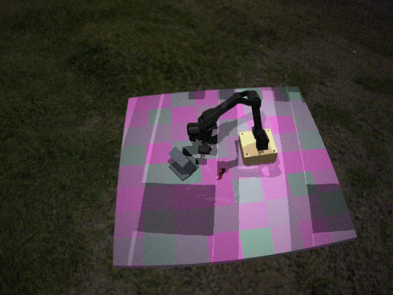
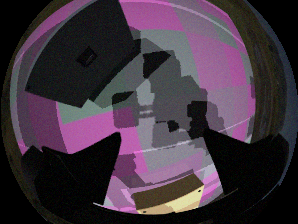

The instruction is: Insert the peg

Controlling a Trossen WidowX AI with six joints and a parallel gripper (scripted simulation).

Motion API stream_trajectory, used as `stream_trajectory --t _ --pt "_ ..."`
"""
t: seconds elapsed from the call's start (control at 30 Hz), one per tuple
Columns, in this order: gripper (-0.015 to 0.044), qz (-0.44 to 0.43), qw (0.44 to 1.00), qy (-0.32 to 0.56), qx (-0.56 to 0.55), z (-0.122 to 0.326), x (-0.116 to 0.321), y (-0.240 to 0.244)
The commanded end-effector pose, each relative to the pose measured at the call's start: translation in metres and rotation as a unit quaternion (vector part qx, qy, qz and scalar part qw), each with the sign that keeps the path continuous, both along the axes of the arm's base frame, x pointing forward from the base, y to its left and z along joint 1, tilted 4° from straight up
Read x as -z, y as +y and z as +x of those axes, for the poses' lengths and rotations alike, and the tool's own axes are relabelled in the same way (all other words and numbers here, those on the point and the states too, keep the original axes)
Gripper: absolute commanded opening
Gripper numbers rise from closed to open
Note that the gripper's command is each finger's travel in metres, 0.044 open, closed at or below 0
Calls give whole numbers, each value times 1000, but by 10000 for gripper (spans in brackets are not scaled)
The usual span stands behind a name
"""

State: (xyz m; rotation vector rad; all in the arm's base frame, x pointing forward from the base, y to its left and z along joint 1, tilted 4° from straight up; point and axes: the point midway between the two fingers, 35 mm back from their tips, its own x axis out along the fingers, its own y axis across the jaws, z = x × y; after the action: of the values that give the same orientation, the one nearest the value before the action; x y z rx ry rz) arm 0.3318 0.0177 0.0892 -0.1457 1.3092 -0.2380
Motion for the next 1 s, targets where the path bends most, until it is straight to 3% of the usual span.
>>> stream_trajectory --t 0.0,0.97 --pt "440 15 1000 5 -10 -5 1 16" --pt "440 105 986 76 -102 -74 7 138"
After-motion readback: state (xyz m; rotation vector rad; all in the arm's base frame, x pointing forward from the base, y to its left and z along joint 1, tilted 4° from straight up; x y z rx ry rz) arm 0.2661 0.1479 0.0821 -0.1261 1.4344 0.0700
